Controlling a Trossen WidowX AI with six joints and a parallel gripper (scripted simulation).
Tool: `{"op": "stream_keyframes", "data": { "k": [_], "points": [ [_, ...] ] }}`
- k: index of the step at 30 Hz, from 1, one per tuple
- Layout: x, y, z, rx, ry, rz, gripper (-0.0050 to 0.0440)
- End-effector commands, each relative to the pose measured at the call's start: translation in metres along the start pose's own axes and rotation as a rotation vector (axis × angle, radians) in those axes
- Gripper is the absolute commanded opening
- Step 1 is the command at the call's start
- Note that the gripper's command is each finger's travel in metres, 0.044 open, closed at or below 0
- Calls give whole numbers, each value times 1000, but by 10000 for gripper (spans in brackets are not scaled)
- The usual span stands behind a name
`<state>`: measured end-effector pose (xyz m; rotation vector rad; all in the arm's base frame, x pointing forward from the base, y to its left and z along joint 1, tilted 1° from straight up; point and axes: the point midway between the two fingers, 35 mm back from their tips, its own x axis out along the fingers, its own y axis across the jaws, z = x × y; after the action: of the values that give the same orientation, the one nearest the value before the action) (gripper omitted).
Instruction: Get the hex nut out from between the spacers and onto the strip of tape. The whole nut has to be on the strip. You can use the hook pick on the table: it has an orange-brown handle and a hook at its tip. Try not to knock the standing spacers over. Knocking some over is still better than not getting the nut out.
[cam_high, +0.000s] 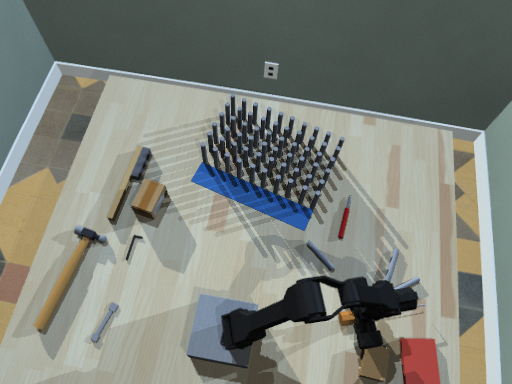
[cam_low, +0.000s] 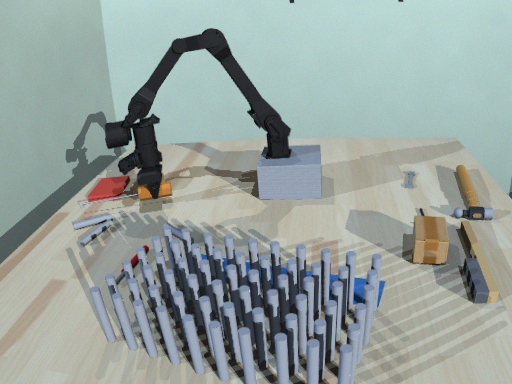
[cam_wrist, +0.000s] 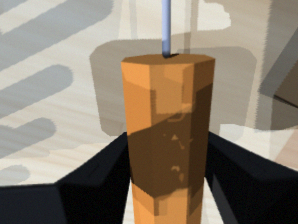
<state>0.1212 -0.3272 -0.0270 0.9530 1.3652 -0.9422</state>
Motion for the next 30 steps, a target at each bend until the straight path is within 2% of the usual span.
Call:
{"op": "stream_keyframes", "data": {
  "k": [1, 10, 16, 20, 30],
  "points": [
    [-50, -1, 15, 2, -82, 1, -2],
    [-53, -1, 14, -50, -75, 0, -5],
    [-47, -1, 14, -247, -65, -3, -50],
    [-45, -1, 14, -317, -62, -4, -50],
    [-40, -1, 11, -663, -53, -7, -50]
  ]
}}
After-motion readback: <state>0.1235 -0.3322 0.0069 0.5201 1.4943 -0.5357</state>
